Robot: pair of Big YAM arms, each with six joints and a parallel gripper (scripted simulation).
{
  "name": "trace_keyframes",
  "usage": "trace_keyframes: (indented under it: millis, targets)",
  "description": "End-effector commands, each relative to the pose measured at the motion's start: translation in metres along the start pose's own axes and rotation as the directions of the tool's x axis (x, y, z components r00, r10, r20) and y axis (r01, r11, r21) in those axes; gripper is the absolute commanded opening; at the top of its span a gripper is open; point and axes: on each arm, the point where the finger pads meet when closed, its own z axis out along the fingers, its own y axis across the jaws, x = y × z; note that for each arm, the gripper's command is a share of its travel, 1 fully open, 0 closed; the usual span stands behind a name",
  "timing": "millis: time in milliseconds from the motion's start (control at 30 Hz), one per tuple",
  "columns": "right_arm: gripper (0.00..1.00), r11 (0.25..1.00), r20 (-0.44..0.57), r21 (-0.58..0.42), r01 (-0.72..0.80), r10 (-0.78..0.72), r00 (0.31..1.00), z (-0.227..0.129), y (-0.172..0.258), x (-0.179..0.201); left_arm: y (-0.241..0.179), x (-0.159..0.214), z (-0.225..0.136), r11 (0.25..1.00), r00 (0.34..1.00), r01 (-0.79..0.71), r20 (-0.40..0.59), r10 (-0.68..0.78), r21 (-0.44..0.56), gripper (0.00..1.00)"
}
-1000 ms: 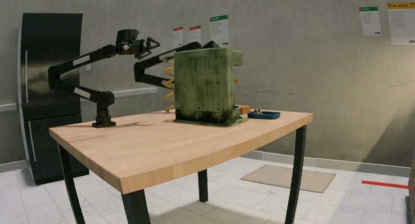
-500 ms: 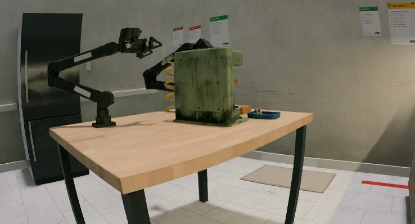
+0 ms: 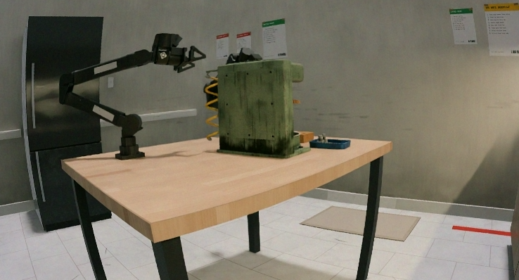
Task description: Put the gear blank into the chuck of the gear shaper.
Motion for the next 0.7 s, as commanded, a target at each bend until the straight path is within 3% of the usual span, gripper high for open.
trace_keyframes:
  millis: [0,200,667]
  targets:
    - [1.00,0.999,0.050,0.020,0.029,-0.030,0.998,0.001,-0.011,-0.047,-0.011,-0.017,0.005,0.998,0.997,0.069,0.039,-0.068,-0.014,0.23]
    - [1.00,0.998,0.022,0.056,0.013,-0.014,1.000,0.006,-0.016,-0.046,-0.020,-0.042,0.006,0.997,0.994,0.078,0.072,-0.077,-0.005,0.23]
    - [1.00,0.994,-0.019,0.110,-0.010,0.012,1.000,0.015,-0.023,-0.046,-0.032,-0.061,0.023,0.997,0.994,0.074,0.077,-0.073,-0.005,0.23]
